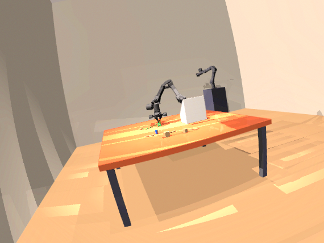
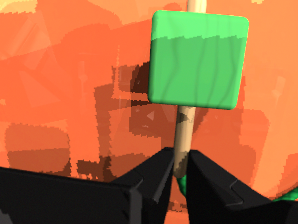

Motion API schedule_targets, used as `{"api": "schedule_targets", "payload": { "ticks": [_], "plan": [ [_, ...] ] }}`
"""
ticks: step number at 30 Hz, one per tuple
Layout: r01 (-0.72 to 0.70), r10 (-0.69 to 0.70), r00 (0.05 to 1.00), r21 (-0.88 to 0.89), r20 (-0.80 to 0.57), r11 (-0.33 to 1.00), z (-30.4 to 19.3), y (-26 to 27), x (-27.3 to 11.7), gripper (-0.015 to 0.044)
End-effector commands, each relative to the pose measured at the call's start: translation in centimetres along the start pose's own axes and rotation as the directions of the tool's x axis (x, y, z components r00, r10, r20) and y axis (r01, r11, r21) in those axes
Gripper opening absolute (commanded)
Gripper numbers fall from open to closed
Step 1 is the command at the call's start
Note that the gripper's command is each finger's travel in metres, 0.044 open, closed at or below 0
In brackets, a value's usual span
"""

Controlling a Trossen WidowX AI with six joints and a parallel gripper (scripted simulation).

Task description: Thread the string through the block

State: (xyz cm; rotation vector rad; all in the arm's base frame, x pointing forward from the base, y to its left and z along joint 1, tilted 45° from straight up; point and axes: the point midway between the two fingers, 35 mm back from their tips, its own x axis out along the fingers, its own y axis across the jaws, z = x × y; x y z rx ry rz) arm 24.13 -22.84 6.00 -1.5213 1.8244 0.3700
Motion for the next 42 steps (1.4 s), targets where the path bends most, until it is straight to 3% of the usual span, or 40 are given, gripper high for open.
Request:
{"api": "schedule_targets", "payload": {
  "ticks": [1, 12, 16, 19, 21, 26, 33, 37, 42],
  "plan": [
    [-0.005, 0.005, 1.000, 0.002, -0.003, 1.000, 0.5, 0.1, 0.1, 0.0000],
    [-0.005, 0.005, 1.000, 0.002, -0.003, 1.000, 1.8, 0.0, 0.0, 0.0000],
    [-0.001, 0.001, 1.000, -0.003, 0.002, 1.000, 1.6, 0.0, -0.1, 0.0105],
    [-0.001, 0.001, 1.000, -0.003, 0.002, 1.000, 1.6, 0.0, -0.1, 0.0121],
    [-0.002, 0.002, 1.000, -0.002, 0.004, 1.000, 1.7, -0.2, -1.1, 0.0121],
    [-0.003, 0.003, 1.000, -0.002, 0.006, 1.000, 1.5, -0.1, -7.8, 0.0121],
    [0.011, -0.011, 1.000, 0.012, 0.013, 1.000, 1.7, -0.5, -7.7, 0.0121],
    [0.004, -0.010, 1.000, 0.321, 0.016, 0.947, 2.2, -0.4, -7.7, 0.0121],
    [-0.010, -0.007, 1.000, 0.716, 0.021, 0.698, 3.0, -0.4, -7.7, 0.0121]
  ]
}}
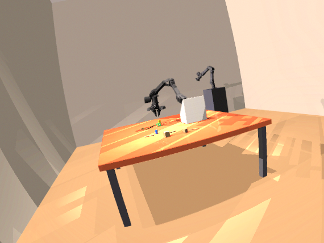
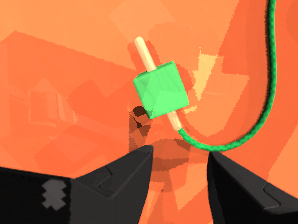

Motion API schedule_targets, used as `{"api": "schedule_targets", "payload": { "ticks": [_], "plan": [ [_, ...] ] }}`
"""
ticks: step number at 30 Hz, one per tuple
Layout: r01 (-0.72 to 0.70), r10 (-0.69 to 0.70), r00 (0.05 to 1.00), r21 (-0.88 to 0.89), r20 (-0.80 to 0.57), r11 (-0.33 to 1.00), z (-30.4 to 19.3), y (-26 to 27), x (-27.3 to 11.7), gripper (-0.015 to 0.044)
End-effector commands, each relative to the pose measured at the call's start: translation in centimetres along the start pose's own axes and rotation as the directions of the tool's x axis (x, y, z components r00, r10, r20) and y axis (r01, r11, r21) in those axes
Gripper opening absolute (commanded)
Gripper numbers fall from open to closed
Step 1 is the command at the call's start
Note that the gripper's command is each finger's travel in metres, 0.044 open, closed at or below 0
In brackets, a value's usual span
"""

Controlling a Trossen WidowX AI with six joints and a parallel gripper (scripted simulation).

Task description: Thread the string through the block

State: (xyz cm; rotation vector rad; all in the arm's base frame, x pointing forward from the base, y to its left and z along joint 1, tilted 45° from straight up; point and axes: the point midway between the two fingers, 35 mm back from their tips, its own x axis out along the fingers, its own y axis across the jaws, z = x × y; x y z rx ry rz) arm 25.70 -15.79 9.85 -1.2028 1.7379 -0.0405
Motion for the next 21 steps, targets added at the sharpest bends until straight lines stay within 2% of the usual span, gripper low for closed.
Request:
{"api": "schedule_targets", "payload": {
  "ticks": [1, 5, 10, 12, 15, 21],
  "plan": [
    [-0.009, 0.009, 1.000, 0.423, 0.003, 0.906, 0.8, 0.5, 0.2, 0.0121],
    [-0.012, 0.012, 1.000, 0.727, 0.005, 0.686, 1.4, 0.8, 0.2, 0.0121],
    [-0.012, 0.016, 1.000, 0.960, 0.007, 0.280, 2.1, 1.2, 0.2, 0.0121],
    [-0.010, 0.018, 1.000, 0.994, 0.008, 0.108, 2.3, 1.4, 0.3, 0.0121],
    [-0.007, 0.019, 1.000, 0.997, 0.009, -0.072, 2.6, 1.6, 0.3, 0.0121],
    [0.001, 0.023, 1.000, 0.907, 0.010, -0.422, 3.2, 2.0, 0.3, 0.0121]
  ]
}}
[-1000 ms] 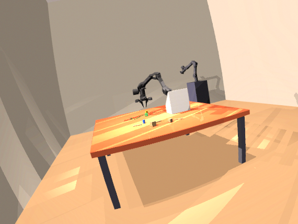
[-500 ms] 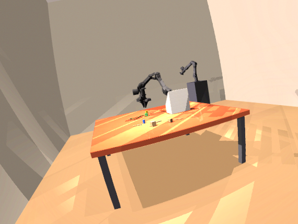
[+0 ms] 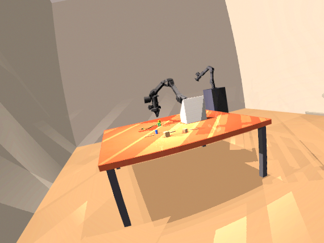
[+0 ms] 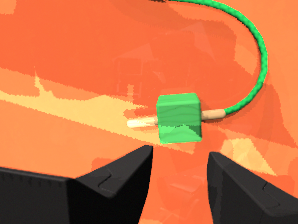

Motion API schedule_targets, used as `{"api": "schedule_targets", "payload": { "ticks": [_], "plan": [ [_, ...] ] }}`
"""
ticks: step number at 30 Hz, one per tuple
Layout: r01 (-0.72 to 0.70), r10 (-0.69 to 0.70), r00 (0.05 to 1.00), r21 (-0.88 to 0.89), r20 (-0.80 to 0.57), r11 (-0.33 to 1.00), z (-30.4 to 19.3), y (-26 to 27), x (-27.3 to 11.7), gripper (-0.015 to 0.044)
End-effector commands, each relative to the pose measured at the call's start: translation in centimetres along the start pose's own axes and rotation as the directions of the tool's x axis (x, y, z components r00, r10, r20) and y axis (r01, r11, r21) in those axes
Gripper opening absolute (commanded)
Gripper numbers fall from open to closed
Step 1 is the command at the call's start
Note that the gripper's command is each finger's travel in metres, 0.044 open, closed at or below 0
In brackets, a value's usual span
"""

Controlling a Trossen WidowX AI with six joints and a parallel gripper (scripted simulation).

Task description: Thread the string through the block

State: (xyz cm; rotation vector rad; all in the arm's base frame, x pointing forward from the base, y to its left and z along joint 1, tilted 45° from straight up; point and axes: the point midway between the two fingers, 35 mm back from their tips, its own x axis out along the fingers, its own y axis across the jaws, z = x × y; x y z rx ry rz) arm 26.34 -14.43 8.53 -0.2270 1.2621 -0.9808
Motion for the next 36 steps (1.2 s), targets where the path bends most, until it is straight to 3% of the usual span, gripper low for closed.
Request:
{"api": "schedule_targets", "payload": {
  "ticks": [1, 11, 36],
  "plan": [
    [0.007, 0.009, 1.000, 0.708, -0.019, 0.706, -0.7, 1.7, 0.4, 0.0121],
    [0.019, 0.011, 1.000, 0.978, -0.022, 0.206, -1.0, 2.6, 0.4, 0.0121],
    [0.020, 0.013, 1.000, 0.981, -0.023, 0.195, -0.9, 2.7, 1.7, 0.0121]
  ]
}}
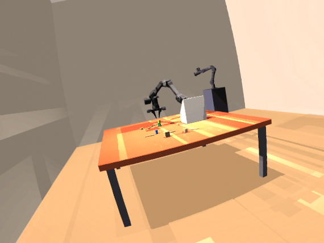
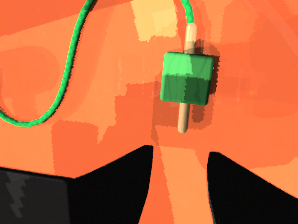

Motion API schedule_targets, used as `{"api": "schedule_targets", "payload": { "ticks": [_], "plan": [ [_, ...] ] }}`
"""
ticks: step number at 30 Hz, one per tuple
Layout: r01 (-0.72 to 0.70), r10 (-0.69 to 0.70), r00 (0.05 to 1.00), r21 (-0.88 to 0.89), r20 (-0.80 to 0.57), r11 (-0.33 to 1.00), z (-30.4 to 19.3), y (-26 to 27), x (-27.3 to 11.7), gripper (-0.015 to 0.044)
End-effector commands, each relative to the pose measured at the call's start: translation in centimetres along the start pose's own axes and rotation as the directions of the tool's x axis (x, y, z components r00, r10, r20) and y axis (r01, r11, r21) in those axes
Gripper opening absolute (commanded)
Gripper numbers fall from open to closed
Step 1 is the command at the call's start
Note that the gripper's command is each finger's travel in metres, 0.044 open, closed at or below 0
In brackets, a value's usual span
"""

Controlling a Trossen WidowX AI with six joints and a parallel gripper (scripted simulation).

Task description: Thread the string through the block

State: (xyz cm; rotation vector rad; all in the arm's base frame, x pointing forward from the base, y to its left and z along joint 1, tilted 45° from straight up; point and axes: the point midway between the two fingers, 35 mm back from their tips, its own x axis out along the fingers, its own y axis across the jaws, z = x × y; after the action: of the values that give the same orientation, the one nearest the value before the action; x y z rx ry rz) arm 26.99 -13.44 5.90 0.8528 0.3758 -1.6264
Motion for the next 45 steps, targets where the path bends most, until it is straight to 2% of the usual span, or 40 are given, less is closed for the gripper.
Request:
{"api": "schedule_targets", "payload": {
  "ticks": [1, 45],
  "plan": [
    [0.008, -0.008, 1.000, -0.009, -0.003, 1.000, -0.2, -0.1, 0.7, 0.0121],
    [0.007, -0.007, 1.000, -0.009, 0.002, 1.000, 0.0, -0.4, 7.4, 0.0121]
  ]
}}
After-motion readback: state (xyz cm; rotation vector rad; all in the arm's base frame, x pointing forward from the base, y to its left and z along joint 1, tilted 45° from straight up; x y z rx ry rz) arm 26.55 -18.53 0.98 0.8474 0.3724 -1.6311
